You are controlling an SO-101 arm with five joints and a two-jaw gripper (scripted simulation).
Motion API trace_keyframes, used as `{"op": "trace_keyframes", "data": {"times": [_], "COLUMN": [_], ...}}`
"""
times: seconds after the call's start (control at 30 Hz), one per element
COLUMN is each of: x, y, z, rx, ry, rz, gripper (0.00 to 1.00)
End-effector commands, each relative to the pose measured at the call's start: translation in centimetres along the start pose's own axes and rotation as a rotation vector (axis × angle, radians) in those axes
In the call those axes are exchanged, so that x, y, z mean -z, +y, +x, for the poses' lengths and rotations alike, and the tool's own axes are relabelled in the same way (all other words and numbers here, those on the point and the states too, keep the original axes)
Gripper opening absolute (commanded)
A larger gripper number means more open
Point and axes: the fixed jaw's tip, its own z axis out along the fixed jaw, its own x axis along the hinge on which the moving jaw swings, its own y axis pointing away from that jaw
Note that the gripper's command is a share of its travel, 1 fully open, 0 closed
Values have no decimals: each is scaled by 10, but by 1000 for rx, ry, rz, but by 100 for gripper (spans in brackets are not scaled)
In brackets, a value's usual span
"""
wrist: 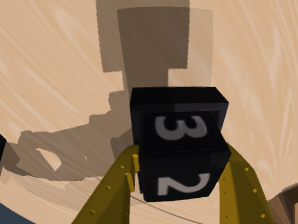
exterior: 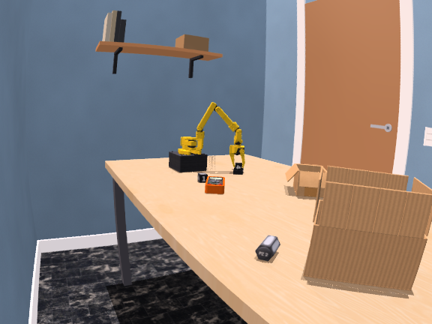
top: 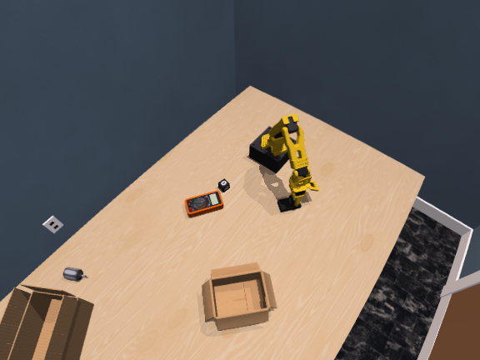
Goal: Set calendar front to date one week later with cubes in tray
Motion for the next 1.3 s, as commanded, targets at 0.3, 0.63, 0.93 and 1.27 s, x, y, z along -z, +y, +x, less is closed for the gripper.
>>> {"op": "trace_keyframes", "data": {"times": [0.3,0.63,0.93,1.27], "x": [-2,-2,-2,-1], "y": [2,2,2,2], "z": [-1,-1,-1,-1], "rx": [1,1,1,1], "ry": [0,0,0,0], "rz": [-17,-17,-17,-17], "gripper": [17,7,0,0]}}
